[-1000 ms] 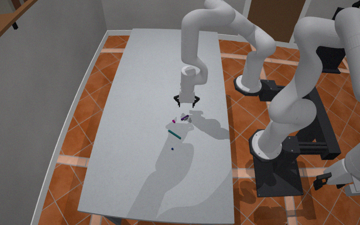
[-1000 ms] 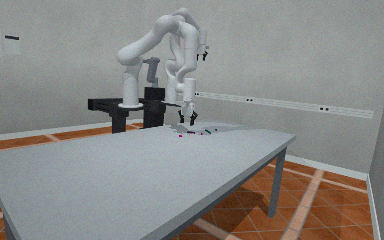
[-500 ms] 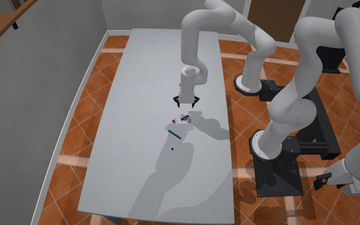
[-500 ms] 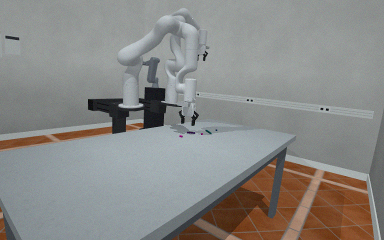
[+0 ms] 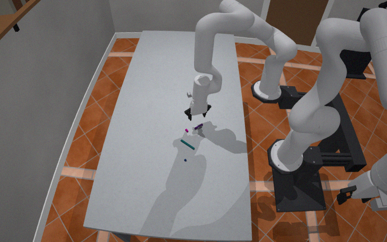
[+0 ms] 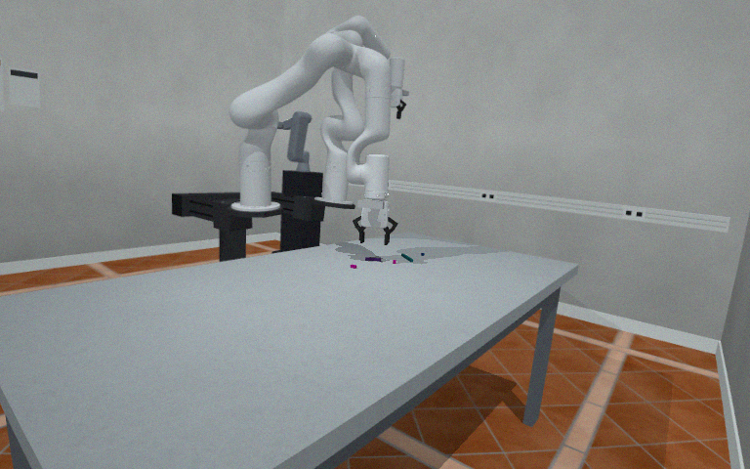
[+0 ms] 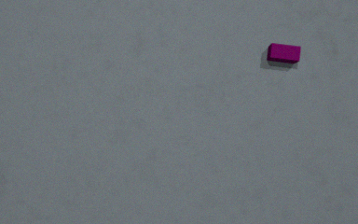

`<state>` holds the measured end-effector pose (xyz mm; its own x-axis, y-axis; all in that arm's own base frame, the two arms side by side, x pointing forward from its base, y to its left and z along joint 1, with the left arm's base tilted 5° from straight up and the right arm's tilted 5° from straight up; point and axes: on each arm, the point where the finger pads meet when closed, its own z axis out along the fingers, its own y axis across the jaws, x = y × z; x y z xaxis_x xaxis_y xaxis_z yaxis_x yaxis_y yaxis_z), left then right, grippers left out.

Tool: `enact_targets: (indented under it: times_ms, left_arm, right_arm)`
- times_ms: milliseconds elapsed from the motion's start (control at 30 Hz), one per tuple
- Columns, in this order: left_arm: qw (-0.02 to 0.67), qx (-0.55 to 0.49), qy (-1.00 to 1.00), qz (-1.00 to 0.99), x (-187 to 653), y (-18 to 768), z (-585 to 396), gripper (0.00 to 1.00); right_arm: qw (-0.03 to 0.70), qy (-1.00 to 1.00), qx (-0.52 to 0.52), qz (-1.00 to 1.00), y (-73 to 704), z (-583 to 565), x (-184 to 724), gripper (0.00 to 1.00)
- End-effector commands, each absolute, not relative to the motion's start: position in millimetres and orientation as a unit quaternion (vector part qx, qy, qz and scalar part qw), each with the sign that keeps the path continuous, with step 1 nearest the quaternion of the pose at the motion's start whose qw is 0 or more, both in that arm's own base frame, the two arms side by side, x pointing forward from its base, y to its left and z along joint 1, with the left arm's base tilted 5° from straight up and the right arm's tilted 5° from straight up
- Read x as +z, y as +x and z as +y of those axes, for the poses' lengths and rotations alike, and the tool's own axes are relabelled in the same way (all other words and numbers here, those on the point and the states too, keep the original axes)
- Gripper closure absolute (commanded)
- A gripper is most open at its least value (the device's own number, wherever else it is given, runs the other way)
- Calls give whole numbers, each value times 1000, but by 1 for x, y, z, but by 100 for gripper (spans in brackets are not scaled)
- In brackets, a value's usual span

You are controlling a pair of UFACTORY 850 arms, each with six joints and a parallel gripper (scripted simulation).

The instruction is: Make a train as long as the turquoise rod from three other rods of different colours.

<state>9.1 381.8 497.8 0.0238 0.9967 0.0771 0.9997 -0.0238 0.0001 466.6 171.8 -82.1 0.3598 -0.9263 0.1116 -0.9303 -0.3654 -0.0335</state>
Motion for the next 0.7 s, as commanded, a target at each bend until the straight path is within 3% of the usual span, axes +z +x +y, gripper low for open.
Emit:
enact_targets:
  times_ms: [0,667]
  left_arm:
    - [28,-28,-715,-698,499,9,382,0]
    - [28,-28,-715,-698,499,9,382,0]
  right_arm:
    - [29,854,52,-517,472,179,-83,0]
    - [47,962,50,-262,489,222,-86,0]
